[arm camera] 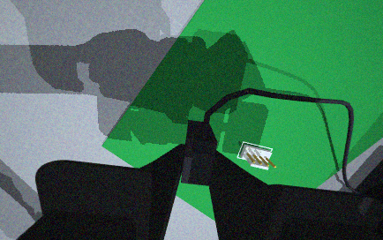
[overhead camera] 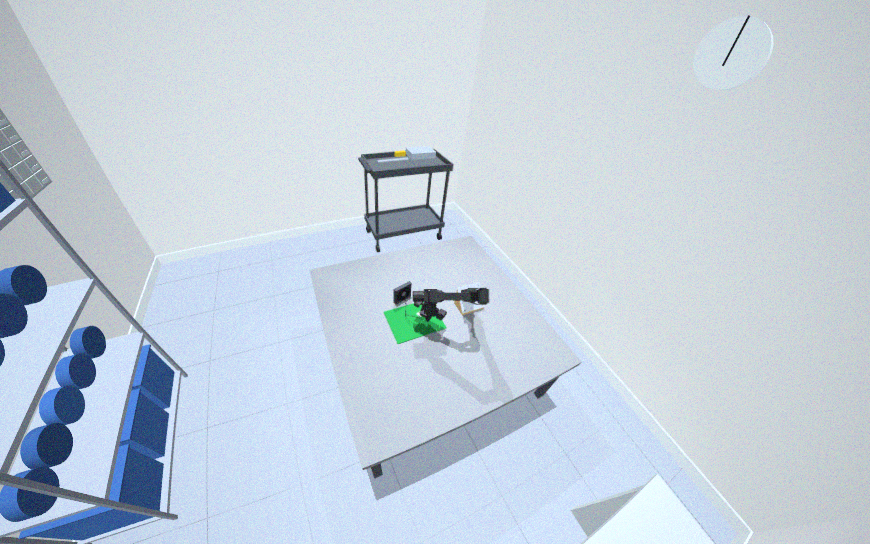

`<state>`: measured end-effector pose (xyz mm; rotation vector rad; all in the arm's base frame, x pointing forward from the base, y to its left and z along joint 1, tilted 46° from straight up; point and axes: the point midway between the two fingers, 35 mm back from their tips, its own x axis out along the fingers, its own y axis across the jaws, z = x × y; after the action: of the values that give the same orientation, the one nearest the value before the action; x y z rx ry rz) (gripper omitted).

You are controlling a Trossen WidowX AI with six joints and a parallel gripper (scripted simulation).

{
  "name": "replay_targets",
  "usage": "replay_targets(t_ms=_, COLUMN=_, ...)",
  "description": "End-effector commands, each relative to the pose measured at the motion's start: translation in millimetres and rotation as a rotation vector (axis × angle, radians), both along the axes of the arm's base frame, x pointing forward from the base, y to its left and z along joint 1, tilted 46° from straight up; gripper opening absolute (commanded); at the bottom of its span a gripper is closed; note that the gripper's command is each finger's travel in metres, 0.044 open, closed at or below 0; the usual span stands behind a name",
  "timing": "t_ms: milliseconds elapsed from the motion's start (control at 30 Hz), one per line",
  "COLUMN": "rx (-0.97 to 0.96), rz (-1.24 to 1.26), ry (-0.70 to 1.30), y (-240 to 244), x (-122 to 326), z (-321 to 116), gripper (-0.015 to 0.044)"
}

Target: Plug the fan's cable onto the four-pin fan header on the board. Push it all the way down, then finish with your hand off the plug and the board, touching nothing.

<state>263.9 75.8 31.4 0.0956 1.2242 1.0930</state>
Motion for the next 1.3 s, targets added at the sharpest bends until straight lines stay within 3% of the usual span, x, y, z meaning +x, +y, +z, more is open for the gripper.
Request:
replay_targets(t_ms=0, rx=-0.002, rz=0.005, ry=-0.008, y=-10.0, x=1.4, z=11.4, gripper=0.0000)
replay_targets(t_ms=167, rx=-0.006, rz=-0.031, ry=0.029, y=-10.8, x=3.2, z=9.1, gripper=0.0000)
replay_targets(t_ms=1267, rx=-0.086, rz=-0.838, ry=0.838, y=-43.0, x=25.4, z=-25.0, gripper=0.0000)
